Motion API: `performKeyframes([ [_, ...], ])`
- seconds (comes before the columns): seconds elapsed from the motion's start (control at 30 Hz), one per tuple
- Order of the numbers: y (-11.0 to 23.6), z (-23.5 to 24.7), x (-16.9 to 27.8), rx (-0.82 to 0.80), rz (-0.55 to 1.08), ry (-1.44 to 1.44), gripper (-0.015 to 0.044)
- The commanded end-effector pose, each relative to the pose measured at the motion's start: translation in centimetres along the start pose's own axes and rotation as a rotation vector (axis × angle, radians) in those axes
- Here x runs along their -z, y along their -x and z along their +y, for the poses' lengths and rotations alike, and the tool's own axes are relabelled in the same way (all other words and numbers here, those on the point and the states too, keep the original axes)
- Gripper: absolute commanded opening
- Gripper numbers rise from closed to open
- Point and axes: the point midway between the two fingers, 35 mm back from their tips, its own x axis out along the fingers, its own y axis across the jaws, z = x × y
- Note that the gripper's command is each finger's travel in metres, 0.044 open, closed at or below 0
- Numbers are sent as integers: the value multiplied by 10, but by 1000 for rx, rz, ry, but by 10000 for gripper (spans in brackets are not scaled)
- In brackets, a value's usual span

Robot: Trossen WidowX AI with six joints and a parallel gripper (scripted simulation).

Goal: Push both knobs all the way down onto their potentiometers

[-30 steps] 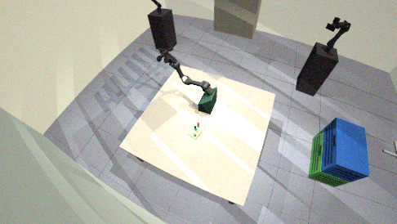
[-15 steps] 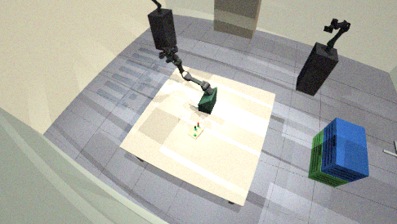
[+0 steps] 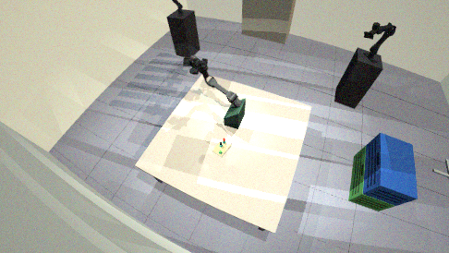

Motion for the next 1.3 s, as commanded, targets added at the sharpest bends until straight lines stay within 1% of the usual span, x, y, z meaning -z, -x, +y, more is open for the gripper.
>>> performKeyframes([
  [0.0, -13, -23, -19, 47, -73, 106, 0],
  [0.37, -40, -74, -78, 182, -262, 378, 0],
  [0.63, -50, -107, -128, 304, -398, 564, 0],
  [0.97, -49, -142, -194, 486, -549, 787, 0],
  [1.27, -37, -169, -259, 692, -675, 969, 0],
])
